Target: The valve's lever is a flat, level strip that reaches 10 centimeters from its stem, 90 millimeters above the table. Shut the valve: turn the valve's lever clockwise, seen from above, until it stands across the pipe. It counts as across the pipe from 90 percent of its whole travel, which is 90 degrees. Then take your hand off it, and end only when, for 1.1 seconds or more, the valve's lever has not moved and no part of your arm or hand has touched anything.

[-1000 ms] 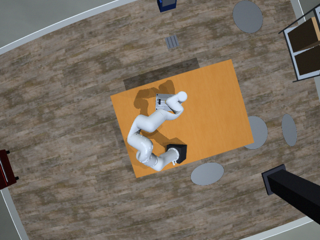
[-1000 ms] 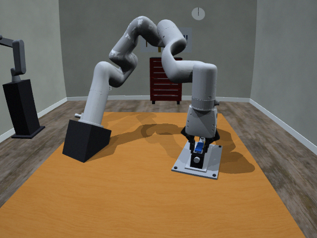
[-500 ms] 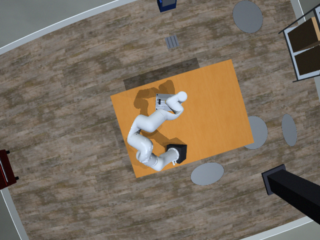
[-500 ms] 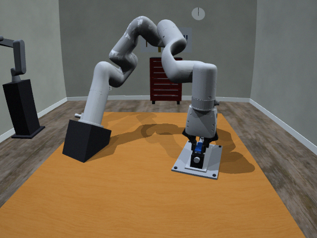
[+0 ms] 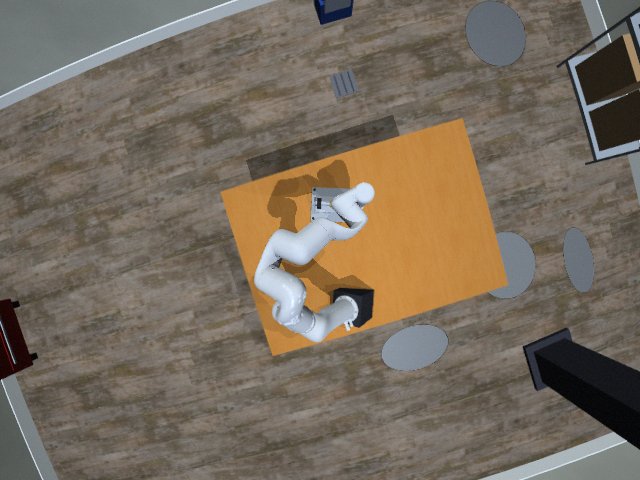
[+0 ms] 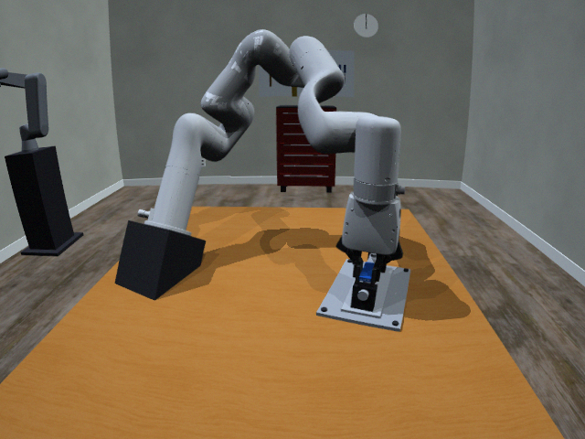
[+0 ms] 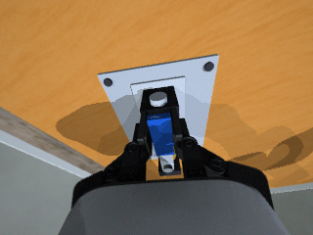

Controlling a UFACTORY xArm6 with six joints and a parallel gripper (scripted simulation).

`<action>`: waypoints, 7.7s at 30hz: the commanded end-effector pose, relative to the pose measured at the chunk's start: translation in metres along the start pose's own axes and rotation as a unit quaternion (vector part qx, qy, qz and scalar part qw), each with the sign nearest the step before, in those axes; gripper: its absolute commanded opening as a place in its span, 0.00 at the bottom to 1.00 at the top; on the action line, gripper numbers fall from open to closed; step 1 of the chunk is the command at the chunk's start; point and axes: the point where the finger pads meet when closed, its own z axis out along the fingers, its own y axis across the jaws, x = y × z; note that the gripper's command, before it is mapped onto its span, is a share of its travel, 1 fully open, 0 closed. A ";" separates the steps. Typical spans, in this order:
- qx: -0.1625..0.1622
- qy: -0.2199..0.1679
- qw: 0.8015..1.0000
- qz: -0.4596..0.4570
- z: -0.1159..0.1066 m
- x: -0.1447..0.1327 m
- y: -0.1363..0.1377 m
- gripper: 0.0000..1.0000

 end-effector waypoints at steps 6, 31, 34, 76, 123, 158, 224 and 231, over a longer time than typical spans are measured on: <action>0.002 0.001 1.000 0.000 -0.002 0.000 -0.001 0.00; 0.002 0.000 0.999 0.055 -0.002 0.000 0.007 0.00; 0.002 0.000 0.997 0.071 -0.002 -0.001 0.010 0.00; 0.002 0.000 0.983 0.182 -0.001 -0.005 0.027 0.00; 0.002 0.000 0.949 0.315 -0.001 -0.016 0.046 0.00; 0.002 0.000 0.914 0.407 -0.001 -0.026 0.058 0.00; 0.002 -0.001 0.813 0.582 -0.001 -0.054 0.074 0.00; 0.002 -0.001 0.808 0.590 -0.001 -0.056 0.075 0.00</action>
